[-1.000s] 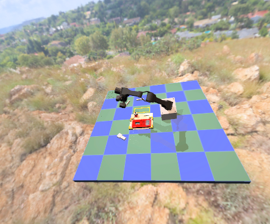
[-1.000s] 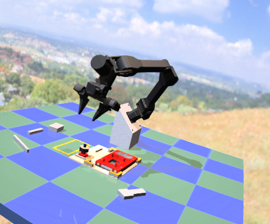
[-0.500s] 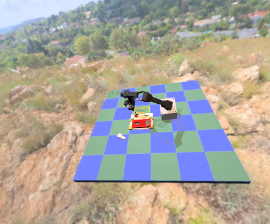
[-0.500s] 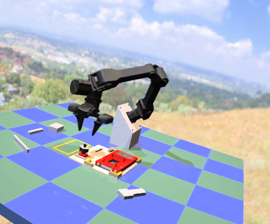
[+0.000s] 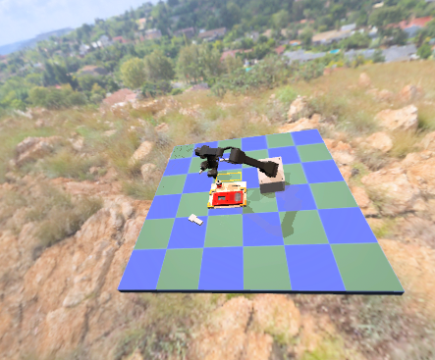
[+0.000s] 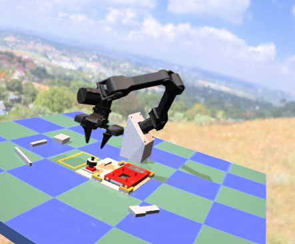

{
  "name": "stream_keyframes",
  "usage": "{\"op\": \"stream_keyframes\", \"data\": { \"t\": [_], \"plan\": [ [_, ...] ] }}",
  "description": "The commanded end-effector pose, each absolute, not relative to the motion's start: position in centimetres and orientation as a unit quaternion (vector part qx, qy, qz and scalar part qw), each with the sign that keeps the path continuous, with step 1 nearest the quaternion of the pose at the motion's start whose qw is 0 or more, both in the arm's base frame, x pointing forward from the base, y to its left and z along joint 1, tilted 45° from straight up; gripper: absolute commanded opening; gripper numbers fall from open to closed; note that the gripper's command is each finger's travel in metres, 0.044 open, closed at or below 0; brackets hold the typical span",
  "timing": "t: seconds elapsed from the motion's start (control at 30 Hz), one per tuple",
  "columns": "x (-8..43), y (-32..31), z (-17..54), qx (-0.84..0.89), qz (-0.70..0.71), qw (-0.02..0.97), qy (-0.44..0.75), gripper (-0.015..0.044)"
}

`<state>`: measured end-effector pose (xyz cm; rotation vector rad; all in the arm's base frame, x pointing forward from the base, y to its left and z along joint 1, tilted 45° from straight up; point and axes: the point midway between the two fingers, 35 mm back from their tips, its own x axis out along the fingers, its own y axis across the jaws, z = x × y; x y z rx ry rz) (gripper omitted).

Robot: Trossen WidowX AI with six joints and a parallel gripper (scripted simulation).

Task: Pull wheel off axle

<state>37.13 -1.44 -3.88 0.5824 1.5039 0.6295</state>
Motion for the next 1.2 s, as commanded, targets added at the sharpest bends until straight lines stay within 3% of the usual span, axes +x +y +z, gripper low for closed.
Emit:
{"op": "stream_keyframes", "data": {
  "t": [0.0,0.4,0.53,0.8,0.97,1.17],
  "plan": [
    [36.8,0.2,-5.5,0.258,0.278,0.642,0.666,0.0300],
    [36.2,3.7,-8.8,0.259,0.279,0.641,0.666,0.0300],
    [36.2,3.5,-8.6,0.256,0.280,0.641,0.667,0.0195],
    [36.2,3.5,-8.6,0.256,0.280,0.641,0.667,0.0142],
    [36.3,3.4,-8.5,0.256,0.280,0.641,0.667,0.0010],
    [36.3,3.3,-8.4,0.256,0.280,0.641,0.667,0.0000]
  ]
}}
